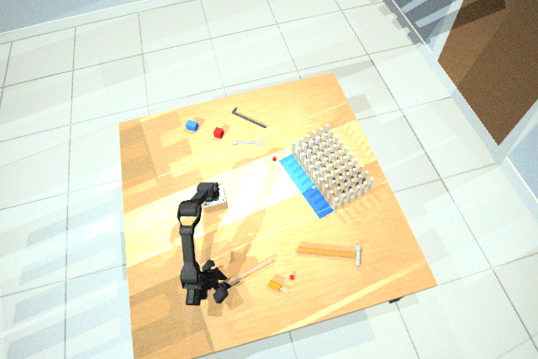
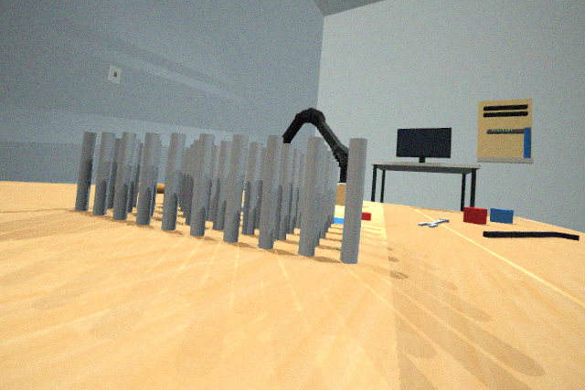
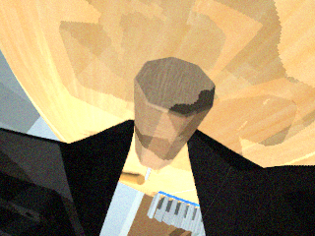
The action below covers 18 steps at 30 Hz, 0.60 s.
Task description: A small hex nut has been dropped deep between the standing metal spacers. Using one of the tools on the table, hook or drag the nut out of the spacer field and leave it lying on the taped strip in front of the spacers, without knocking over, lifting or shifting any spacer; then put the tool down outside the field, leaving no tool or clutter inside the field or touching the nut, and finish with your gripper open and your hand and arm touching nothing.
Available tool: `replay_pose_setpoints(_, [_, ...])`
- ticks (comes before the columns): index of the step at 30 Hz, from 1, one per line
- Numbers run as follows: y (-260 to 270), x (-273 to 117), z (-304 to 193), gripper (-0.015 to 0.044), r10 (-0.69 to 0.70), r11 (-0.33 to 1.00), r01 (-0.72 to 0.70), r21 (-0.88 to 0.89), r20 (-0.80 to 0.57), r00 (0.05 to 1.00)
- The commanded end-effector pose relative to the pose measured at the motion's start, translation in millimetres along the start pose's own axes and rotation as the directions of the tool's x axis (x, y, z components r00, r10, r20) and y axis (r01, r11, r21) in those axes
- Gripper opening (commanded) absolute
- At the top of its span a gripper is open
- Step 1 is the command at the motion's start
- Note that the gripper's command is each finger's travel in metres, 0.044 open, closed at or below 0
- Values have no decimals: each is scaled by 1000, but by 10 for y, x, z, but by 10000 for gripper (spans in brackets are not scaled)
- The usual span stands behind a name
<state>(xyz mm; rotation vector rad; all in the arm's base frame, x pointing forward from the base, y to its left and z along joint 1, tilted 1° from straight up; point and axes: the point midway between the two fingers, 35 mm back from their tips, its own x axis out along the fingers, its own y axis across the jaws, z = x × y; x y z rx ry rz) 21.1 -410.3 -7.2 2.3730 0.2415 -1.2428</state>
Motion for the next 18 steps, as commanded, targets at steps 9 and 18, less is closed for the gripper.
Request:
replay_pose_setpoints(9, [-10, 18, 9, 184, 0, 1000, 0, 0, 0, 1000])
replay_pose_setpoints(18, [-10, 18, 9, 420, 0, 1000, 0, 0, 0, 1000])
